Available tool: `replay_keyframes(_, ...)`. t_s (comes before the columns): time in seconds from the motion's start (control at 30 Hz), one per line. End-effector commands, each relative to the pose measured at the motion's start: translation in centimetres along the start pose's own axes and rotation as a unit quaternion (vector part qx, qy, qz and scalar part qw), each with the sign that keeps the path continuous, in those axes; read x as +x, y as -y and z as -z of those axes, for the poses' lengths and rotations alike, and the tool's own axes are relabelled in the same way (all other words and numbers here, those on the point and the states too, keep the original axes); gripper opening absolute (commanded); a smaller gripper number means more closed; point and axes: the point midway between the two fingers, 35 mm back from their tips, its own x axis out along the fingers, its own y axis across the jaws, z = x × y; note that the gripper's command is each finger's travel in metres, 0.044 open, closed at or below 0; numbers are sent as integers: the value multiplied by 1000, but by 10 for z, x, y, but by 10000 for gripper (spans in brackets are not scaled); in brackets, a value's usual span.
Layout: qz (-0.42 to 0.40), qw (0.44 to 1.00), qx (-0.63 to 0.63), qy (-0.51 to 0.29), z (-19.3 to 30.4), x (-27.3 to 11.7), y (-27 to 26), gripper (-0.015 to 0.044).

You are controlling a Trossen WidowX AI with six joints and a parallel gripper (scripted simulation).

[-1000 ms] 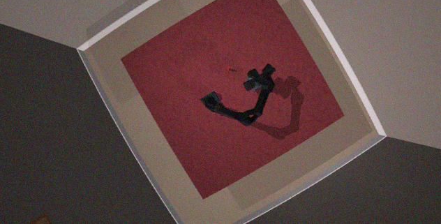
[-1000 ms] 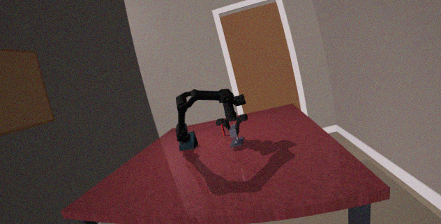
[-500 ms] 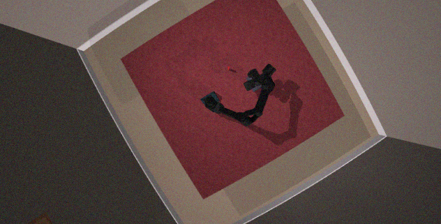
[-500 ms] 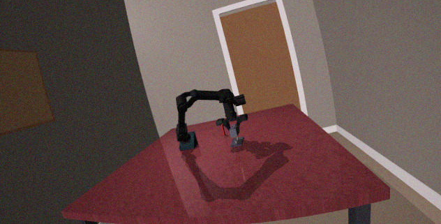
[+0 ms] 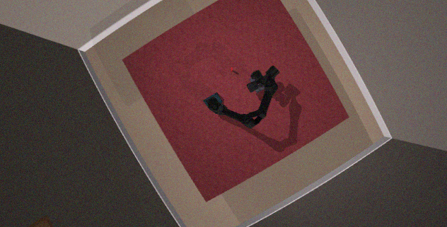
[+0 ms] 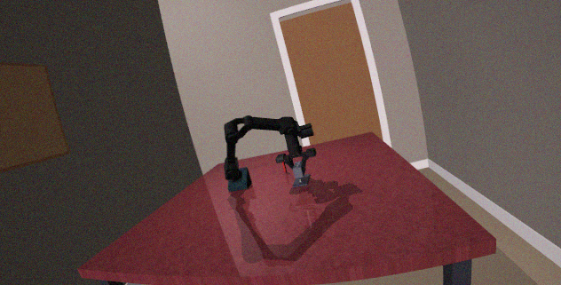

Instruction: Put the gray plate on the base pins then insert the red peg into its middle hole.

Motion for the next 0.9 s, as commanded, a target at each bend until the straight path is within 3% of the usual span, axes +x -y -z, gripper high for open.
replay_keyframes(0.0, -1, 1000, -2, -3, 1, 6, 0, 0)
replay_keyframes(0.87, -1, 1000, -2, -3, 1, 24, -1, 0)
